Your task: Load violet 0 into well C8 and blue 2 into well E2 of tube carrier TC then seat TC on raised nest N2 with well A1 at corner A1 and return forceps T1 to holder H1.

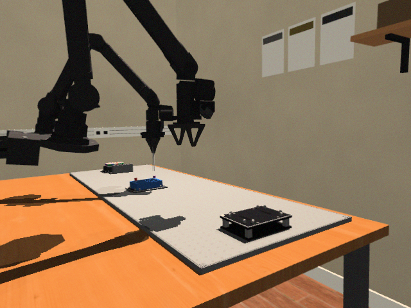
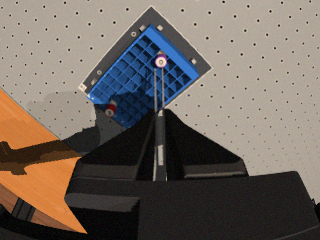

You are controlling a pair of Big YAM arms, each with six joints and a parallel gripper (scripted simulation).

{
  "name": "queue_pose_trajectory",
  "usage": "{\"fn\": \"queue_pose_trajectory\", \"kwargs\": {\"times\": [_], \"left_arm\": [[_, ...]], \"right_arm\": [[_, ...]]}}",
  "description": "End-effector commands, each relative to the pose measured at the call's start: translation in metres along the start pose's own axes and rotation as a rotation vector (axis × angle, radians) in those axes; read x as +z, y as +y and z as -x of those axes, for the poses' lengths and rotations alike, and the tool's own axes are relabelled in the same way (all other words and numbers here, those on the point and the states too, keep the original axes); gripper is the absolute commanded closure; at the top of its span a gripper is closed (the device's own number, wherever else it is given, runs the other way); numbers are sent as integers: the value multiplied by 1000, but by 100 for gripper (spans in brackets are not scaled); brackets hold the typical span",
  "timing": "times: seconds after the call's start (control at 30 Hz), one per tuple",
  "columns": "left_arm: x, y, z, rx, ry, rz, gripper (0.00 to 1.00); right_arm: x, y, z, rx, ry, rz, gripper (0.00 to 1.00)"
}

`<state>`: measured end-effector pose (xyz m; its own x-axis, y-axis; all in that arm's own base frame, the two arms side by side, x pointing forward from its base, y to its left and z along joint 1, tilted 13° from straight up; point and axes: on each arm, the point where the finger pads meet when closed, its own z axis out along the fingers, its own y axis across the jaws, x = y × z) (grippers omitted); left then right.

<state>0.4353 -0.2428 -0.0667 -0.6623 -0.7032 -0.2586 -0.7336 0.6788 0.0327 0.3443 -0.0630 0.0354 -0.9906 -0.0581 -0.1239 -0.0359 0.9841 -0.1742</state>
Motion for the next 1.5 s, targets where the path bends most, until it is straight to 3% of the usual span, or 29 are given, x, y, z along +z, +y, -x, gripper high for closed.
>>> {"fn": "queue_pose_trajectory", "kwargs": {"times": [0.0,1.47], "left_arm": [[-2,-24,8,-10,-3,-43,93],[6,-24,8,-11,-3,-42,93]], "right_arm": [[-19,-10,33,31,-78,-15,0],[-19,-10,33,31,-78,-15,0]]}}
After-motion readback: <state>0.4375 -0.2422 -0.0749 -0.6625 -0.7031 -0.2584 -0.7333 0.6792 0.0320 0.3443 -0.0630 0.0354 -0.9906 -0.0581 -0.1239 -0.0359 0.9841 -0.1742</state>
